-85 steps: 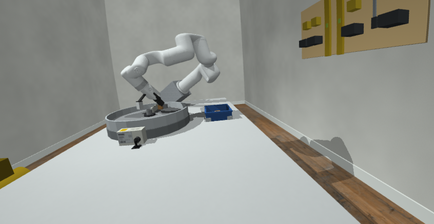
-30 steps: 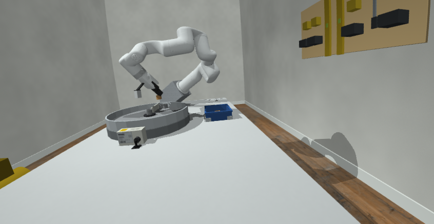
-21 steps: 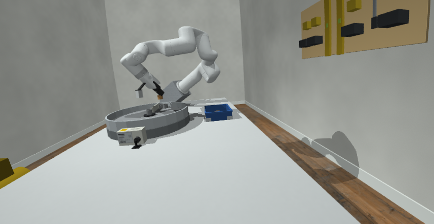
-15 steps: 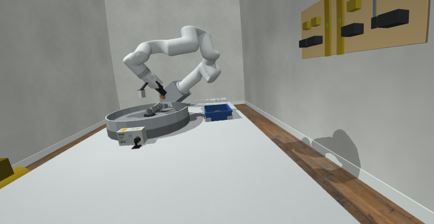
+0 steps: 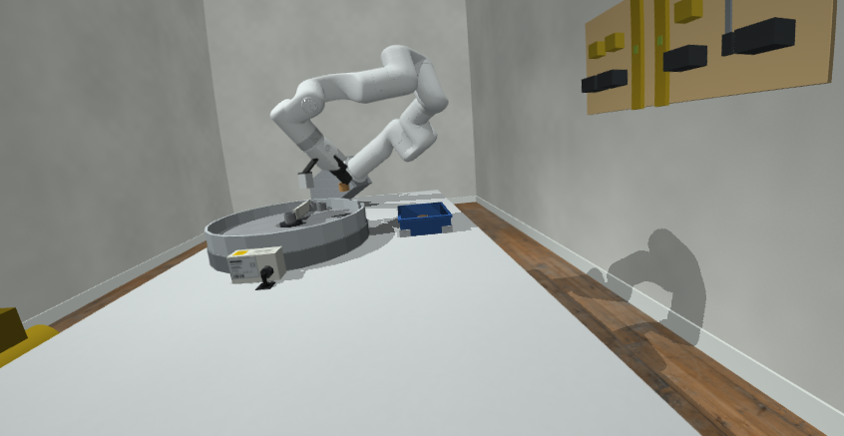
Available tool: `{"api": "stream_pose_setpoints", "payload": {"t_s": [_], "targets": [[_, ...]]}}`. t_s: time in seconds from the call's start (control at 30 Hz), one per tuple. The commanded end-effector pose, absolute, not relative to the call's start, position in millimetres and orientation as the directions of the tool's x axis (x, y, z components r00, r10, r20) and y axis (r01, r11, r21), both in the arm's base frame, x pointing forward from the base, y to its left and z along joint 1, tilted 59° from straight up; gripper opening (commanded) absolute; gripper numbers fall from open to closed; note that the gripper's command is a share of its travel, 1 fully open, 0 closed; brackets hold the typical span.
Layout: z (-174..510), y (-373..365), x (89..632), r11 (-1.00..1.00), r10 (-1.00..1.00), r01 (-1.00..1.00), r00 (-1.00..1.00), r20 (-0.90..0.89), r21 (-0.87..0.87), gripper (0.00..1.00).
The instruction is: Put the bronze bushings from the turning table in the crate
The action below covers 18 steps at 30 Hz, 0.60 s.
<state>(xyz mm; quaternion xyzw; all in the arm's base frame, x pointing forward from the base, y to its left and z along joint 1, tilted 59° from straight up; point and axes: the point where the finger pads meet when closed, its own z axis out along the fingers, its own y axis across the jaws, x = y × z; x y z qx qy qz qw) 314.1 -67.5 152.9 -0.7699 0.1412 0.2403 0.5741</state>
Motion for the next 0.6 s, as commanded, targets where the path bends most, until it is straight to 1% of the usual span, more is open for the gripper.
{"api": "stream_pose_setpoints", "payload": {"t_s": [0.0,0.33,0.4,0.57], "targets": [[188.1,-46.4,313.3,-0.306,0.046,-0.493,0.847,-0.530,-0.814,0.00],[247.2,-4.7,310.7,-0.306,0.046,-0.493,0.847,-0.530,-0.814,0.00],[247.2,-4.7,310.7,-0.306,0.046,-0.493,0.847,-0.530,-0.814,0.00],[283.0,20.5,309.2,-0.306,0.046,-0.493,0.847,-0.530,-0.814,0.00]]}}
